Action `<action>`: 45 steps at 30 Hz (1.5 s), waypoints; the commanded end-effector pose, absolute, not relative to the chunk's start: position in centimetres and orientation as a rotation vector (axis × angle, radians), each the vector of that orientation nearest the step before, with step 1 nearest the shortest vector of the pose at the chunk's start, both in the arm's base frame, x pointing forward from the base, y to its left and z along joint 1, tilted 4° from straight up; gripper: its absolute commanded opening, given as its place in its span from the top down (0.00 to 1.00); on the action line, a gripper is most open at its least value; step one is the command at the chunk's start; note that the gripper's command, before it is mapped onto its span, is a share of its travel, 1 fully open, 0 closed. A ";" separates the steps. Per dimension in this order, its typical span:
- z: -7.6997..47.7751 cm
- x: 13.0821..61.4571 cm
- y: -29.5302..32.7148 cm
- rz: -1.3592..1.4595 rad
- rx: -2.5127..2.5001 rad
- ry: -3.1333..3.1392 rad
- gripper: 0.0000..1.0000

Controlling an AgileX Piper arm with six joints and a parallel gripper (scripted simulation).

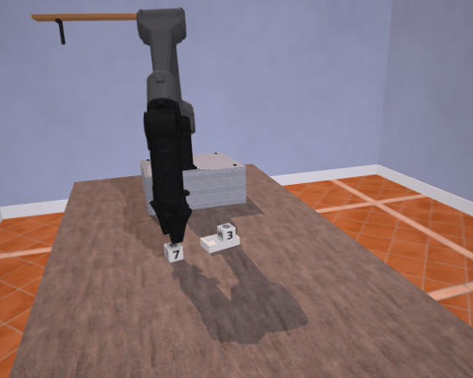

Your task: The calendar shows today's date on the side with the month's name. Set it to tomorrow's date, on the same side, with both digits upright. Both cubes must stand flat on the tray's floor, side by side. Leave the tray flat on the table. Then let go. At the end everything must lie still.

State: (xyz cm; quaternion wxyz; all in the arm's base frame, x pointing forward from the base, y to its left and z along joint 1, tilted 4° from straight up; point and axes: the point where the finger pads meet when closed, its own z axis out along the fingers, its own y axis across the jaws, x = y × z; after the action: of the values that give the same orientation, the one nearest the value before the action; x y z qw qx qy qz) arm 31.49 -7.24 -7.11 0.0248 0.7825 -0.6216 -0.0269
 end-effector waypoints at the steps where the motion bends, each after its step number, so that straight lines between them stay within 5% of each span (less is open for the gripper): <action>1: -7.4 31.4 -7.3 -0.084 2.418 -1.923 0.39; 45: -7.9 31.4 -7.3 -0.083 2.419 -1.924 0.39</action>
State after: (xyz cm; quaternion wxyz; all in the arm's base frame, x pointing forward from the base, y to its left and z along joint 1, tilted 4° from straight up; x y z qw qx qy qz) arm 31.46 -7.27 -7.89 0.0245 0.7825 -0.6216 -0.0263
